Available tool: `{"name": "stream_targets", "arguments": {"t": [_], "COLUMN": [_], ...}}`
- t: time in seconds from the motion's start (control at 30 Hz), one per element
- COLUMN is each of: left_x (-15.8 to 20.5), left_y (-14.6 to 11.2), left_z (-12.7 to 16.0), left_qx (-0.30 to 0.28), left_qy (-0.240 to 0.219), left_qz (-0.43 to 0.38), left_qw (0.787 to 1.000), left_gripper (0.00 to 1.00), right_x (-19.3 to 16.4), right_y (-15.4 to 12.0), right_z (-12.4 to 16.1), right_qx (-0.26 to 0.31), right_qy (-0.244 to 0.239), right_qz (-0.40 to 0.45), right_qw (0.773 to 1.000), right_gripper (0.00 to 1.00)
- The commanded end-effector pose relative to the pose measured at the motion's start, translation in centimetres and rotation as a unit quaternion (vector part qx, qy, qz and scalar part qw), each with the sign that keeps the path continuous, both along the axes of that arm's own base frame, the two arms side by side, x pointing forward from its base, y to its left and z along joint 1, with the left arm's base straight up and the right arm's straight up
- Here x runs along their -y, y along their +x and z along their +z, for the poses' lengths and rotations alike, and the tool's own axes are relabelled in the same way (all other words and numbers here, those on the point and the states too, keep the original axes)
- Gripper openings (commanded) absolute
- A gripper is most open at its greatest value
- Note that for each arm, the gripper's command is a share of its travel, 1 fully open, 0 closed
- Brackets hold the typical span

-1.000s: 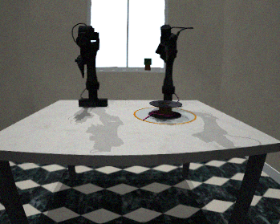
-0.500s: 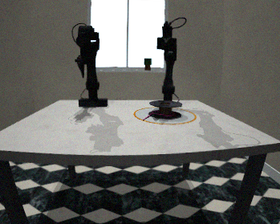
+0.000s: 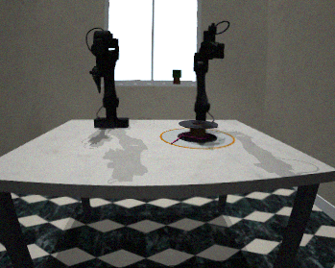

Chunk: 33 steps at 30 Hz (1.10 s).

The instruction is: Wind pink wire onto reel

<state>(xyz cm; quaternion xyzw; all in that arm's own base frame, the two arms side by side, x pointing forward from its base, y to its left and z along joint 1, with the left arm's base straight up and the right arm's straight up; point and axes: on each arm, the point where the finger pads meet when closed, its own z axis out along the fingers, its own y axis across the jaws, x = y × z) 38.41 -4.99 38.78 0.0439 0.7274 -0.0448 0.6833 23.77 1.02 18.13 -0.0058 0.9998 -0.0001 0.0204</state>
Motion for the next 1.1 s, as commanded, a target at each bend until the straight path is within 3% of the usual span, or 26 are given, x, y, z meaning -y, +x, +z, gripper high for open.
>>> {"name": "stream_targets", "arguments": {"t": [0.0,0.2,0.4,0.47,0.67,0.8,0.93,1.07], "left_x": [-4.7,-18.3,-30.6,-30.6,-39.3,-41.7,-42.4,-42.5], "left_y": [-0.3,-2.7,-10.2,-10.2,-21.7,-28.1,-31.0,-31.6], "left_z": [1.9,1.9,1.9,1.9,1.9,1.9,1.9,1.9], "left_qx": [0.031,0.031,0.029,0.029,0.026,0.024,0.024,0.024], "left_qy": [0.001,0.006,0.012,0.012,0.017,0.019,0.020,0.020], "left_qz": [0.058,0.238,0.417,0.417,0.581,0.652,0.681,0.687], "left_qw": [0.998,0.971,0.909,0.909,0.813,0.758,0.732,0.726], "left_gripper": [0.00,0.00,0.00,0.00,0.00,0.00,0.00,0.00], "right_x": [0.0,0.0,0.0,0.0,0.0,0.0,0.0,0.0], "right_y": [-0.4,-0.4,-0.4,-0.4,-0.4,-0.4,-0.4,-0.4], "right_z": [0.9,0.9,0.9,0.9,0.9,0.9,0.9,0.9], "right_qx": [0.017,0.017,0.017,0.017,0.017,0.017,0.017,0.017], "right_qy": [0.002,0.002,0.002,0.002,0.002,0.002,0.002,0.002], "right_qz": [-0.004,-0.004,-0.004,-0.004,-0.004,-0.004,-0.004,-0.004], "right_qw": [1.000,1.000,1.000,1.000,1.000,1.000,1.000,1.000], "right_gripper": [0.25,0.25,0.25,0.25,0.25,0.25,0.25,0.25]}}
